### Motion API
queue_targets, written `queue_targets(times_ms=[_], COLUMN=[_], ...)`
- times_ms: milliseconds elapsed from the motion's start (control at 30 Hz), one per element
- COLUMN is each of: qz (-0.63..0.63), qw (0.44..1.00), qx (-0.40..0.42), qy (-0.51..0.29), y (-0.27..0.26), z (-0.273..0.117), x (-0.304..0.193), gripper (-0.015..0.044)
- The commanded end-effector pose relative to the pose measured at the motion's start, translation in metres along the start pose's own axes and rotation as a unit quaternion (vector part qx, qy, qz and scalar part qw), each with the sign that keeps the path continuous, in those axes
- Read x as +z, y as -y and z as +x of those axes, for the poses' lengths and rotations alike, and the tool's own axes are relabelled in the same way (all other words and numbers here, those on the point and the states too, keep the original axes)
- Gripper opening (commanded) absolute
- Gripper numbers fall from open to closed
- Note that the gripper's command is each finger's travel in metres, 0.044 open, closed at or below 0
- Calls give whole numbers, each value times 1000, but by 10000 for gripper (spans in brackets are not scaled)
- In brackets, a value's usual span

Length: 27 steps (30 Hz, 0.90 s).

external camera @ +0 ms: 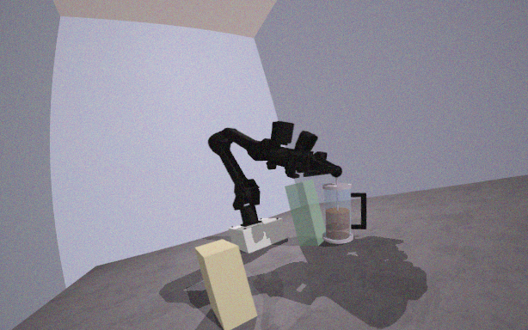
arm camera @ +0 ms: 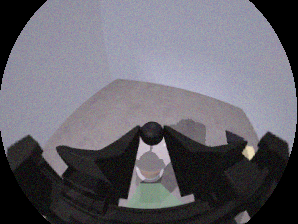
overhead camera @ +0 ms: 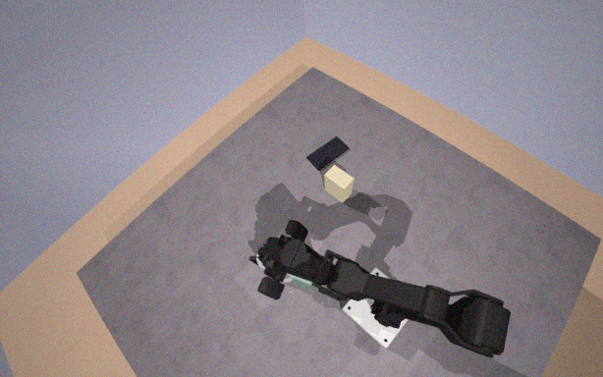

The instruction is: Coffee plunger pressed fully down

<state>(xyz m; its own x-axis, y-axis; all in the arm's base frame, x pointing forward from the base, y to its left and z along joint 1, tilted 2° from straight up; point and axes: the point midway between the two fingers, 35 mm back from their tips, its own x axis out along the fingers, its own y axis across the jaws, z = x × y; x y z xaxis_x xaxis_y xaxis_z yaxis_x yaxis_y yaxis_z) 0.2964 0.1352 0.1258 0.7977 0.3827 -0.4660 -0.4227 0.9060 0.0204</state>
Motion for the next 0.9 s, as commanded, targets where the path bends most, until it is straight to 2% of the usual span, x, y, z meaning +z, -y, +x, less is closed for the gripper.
queue_targets(times_ms=[0, 867], qz=[4, 1], qw=[1000, 1000], qx=[0, 0], qy=[-14, -7], y=[0, 0], z=[3, 5], x=[-7, -1], gripper=[121, 121])
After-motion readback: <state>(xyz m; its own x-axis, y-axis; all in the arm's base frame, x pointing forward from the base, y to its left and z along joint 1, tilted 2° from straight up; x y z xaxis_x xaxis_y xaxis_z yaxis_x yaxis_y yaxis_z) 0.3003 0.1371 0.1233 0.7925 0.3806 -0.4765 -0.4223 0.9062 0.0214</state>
